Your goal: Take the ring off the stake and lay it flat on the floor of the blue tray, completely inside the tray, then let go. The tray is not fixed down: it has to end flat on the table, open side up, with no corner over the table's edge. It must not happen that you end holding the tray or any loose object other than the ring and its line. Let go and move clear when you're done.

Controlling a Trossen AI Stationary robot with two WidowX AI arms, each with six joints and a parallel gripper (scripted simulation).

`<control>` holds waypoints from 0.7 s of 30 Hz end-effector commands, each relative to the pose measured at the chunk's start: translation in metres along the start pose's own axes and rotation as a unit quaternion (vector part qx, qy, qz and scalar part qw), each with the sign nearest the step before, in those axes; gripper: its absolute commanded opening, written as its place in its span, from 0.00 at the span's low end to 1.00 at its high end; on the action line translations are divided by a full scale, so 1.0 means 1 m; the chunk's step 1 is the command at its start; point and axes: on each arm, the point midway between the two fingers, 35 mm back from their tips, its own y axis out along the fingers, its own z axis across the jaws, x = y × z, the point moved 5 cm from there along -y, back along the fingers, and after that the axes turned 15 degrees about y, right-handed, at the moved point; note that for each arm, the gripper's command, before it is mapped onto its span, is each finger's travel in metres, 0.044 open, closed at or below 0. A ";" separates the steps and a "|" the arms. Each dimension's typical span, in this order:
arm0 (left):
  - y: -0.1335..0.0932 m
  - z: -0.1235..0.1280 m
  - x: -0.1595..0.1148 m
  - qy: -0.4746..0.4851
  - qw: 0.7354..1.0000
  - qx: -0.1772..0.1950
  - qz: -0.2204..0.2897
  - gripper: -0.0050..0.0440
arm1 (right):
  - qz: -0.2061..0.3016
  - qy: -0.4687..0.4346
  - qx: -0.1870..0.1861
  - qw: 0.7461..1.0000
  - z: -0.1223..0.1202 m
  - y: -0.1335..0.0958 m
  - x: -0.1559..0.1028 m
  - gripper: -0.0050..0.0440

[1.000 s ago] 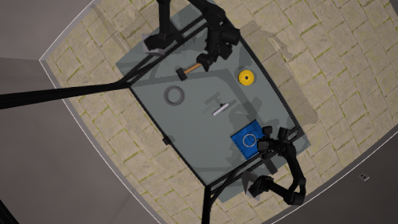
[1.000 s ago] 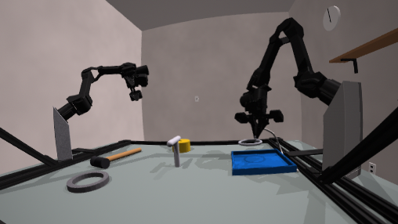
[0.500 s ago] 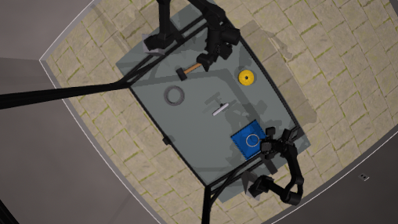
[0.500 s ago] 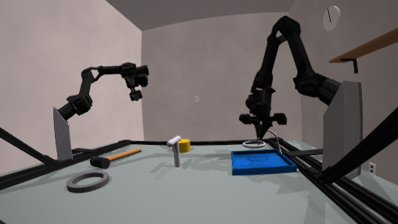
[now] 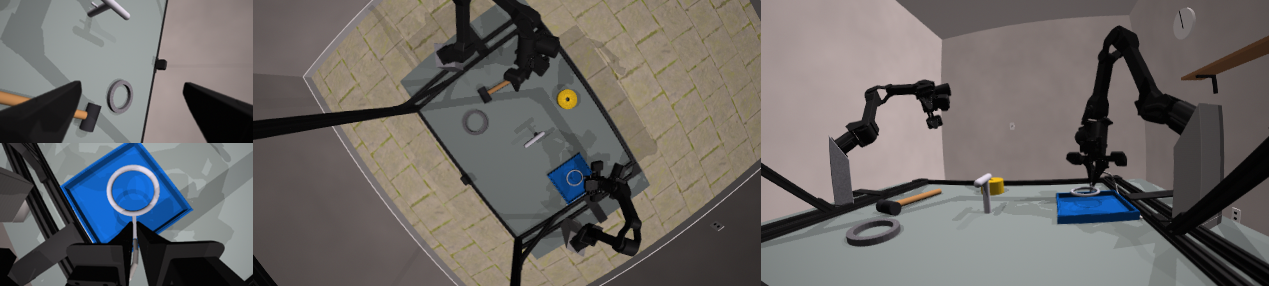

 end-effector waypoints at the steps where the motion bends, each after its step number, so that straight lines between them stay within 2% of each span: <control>1: 0.000 0.000 0.000 0.001 1.000 -0.001 0.000 0.92 | -0.003 -0.001 0.004 1.000 0.001 0.006 -0.002 0.10; 20: 0.000 0.000 0.000 0.001 1.000 -0.001 0.000 0.92 | -0.002 -0.001 0.004 1.000 0.000 0.029 -0.013 0.10; 21: 0.000 0.000 0.000 0.001 1.000 -0.001 0.000 0.92 | 0.000 0.000 0.000 1.000 -0.002 0.025 -0.012 0.15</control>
